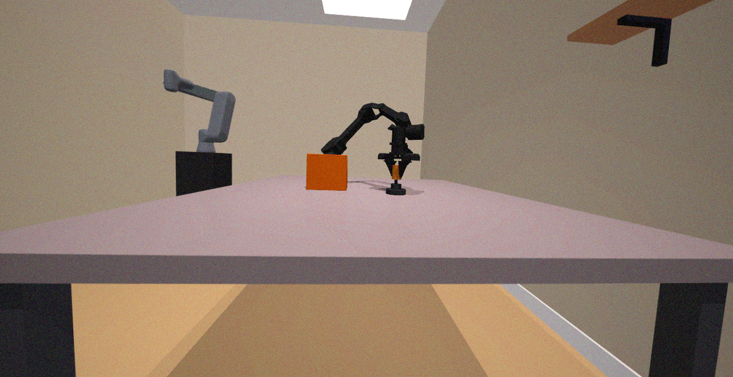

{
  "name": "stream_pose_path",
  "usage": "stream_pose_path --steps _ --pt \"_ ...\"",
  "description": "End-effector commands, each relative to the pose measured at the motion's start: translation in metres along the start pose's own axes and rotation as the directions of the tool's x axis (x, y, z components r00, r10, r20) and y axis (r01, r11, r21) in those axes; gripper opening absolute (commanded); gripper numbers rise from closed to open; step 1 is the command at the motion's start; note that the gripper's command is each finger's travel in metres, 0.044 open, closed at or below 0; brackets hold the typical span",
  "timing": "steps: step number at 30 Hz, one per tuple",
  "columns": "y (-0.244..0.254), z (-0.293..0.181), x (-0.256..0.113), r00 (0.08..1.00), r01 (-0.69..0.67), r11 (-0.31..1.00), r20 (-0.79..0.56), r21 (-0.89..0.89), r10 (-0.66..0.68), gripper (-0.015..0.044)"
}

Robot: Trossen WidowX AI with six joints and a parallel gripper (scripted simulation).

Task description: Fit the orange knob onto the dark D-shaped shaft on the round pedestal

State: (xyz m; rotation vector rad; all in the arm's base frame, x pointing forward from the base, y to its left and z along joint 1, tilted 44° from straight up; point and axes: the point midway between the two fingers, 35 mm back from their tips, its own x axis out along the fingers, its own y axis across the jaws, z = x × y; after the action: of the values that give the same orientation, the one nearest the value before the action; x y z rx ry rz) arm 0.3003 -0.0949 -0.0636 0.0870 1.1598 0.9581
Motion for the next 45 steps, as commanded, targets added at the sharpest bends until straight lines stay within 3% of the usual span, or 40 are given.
stream_pose_path --steps 1,45 --pt "-0.0006 -0.0016 -0.0009 1.000 0.005 1.000 0.004 -0.012 -0.005 0.0000" --pt "0.0012 0.0005 0.0042 1.000 0.005 1.000 0.004 -0.012 -0.005 0.0000"
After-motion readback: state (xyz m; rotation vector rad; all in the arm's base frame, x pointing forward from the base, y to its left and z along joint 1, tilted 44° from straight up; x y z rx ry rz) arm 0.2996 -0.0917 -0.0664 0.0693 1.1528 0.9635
